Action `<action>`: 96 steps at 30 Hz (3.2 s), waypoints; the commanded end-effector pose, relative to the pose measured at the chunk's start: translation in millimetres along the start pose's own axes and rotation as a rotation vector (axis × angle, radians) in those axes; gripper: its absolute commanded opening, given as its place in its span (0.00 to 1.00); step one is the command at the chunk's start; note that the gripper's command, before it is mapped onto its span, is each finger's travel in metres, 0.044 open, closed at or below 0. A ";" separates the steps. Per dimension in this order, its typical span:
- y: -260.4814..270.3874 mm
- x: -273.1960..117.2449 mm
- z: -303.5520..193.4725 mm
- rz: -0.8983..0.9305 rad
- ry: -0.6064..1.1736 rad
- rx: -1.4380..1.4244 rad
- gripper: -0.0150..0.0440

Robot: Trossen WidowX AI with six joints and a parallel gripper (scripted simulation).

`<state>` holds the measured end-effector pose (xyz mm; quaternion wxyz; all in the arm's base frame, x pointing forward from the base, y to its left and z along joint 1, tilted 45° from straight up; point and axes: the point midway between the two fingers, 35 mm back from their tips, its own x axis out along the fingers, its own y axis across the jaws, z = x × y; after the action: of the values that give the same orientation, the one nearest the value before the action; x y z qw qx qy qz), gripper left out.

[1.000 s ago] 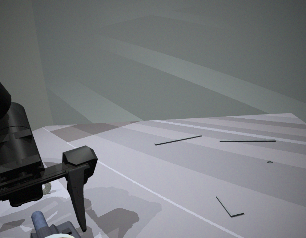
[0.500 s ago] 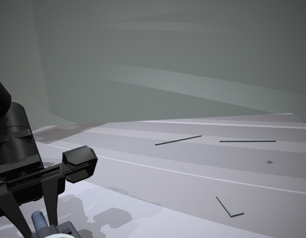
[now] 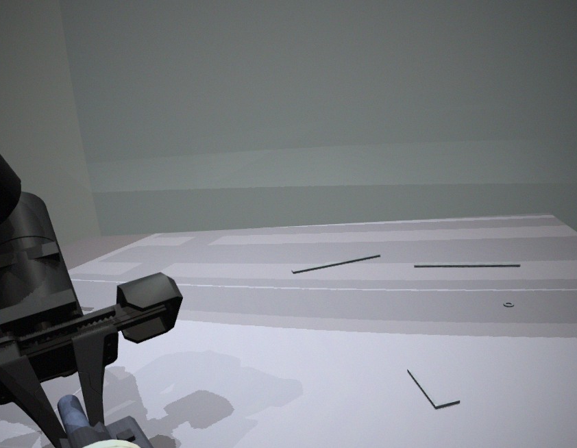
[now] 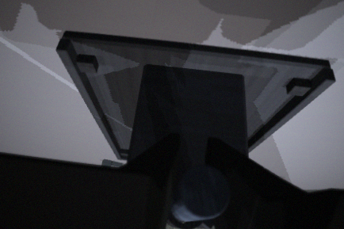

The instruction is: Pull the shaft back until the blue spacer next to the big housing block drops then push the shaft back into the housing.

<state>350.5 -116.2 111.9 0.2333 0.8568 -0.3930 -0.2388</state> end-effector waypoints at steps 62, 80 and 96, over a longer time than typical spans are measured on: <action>0.1 -11.6 12.5 0.002 -0.003 -0.003 0.25; 0.1 -12.8 13.7 0.002 -0.003 -0.003 0.25; 0.1 -13.8 14.7 0.002 -0.003 -0.003 0.25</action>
<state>334.7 -108.6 104.0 0.2365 0.8556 -0.3922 -0.2414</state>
